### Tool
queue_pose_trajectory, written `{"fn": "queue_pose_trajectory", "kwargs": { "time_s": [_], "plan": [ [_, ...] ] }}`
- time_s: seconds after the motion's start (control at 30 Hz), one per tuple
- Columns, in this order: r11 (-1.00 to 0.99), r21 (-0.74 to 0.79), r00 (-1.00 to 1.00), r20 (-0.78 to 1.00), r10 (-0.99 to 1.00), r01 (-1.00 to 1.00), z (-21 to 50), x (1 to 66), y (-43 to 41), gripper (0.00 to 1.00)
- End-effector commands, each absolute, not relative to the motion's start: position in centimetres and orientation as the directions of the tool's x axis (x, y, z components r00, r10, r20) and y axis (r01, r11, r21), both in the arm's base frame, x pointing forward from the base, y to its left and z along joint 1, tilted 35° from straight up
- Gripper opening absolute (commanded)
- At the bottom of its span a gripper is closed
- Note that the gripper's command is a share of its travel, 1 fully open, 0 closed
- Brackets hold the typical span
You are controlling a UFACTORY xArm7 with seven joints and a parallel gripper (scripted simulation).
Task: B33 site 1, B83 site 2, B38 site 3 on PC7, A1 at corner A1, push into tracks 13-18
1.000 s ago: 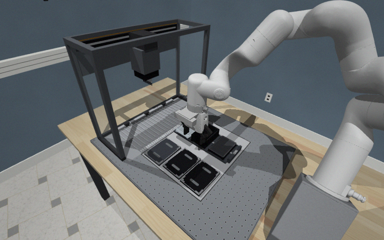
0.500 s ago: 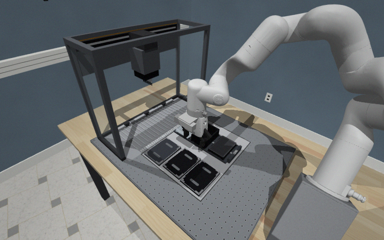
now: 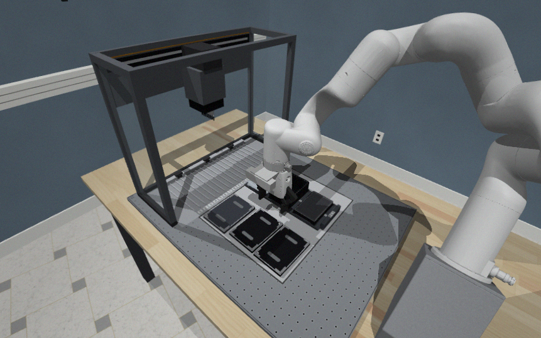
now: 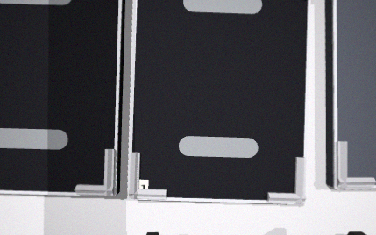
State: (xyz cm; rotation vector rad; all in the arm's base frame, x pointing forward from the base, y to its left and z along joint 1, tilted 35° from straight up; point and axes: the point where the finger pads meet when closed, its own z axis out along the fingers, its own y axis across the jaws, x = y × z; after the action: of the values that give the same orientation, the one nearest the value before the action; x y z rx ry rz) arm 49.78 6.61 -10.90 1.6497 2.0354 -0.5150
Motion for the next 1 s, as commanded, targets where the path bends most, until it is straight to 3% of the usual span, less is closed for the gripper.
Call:
{"fn": "queue_pose_trajectory", "kwargs": {
  "time_s": [0.0, 0.97],
  "plan": [
    [0.21, 0.006, -0.17, -0.57, 0.804, 0.978, -11.2, 50.0, 6.5, 1.0],
    [0.21, 0.006, -0.17, -0.57, 0.804, 0.978, -12.7, 50.2, 5.6, 1.0]
  ]
}}
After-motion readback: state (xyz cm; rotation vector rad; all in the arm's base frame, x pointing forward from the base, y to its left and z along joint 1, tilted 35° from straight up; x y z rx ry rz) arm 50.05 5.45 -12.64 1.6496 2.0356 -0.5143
